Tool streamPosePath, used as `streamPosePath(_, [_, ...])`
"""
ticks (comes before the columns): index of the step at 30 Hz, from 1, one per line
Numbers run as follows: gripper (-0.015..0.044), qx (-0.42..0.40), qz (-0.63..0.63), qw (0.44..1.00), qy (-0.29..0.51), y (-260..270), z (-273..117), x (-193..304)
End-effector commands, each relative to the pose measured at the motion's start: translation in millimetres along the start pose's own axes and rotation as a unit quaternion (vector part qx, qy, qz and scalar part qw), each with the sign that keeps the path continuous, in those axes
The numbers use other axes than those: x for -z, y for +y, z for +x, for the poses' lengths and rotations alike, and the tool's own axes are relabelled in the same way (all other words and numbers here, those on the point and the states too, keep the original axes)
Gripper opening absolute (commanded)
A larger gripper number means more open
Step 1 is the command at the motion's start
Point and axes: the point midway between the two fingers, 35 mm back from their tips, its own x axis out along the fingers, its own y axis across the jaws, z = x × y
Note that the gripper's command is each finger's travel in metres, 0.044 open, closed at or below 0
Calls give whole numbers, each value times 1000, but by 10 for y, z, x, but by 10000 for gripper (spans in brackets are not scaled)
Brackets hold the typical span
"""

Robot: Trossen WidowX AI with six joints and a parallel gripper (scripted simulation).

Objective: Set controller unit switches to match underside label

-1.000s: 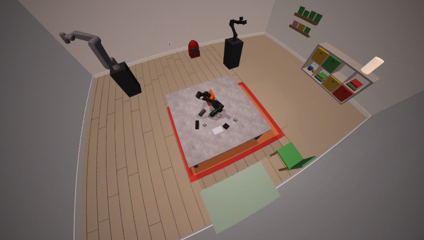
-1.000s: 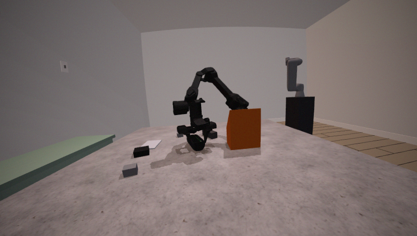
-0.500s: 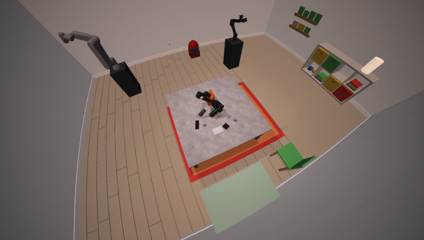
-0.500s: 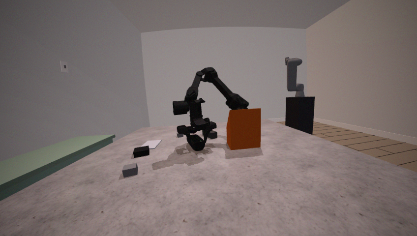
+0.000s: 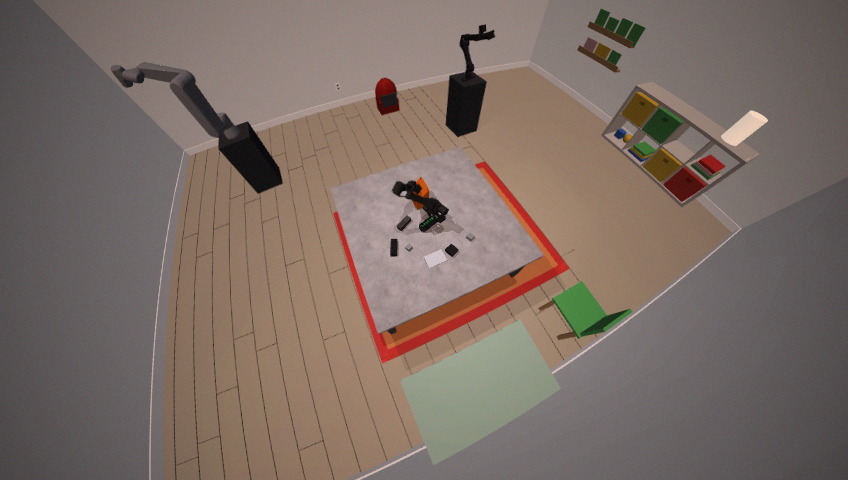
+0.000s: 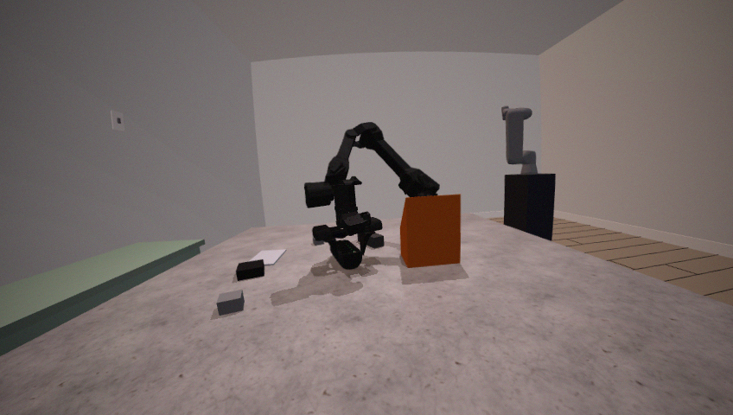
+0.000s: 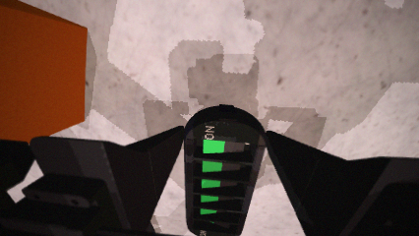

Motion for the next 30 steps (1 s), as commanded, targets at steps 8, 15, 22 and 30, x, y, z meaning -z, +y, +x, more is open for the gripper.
streamPosePath(8, [0, 11, 11, 1000, -8, -132, -25, -53])
streamPosePath(15, [0, 11, 11, 1000, -8, -171, -26, -73])
streamPosePath(22, [0, 11, 11, 1000, -8, -202, -28, -90])
streamPosePath(30, [0, 11, 11, 1000, -8, -248, -30, -113])
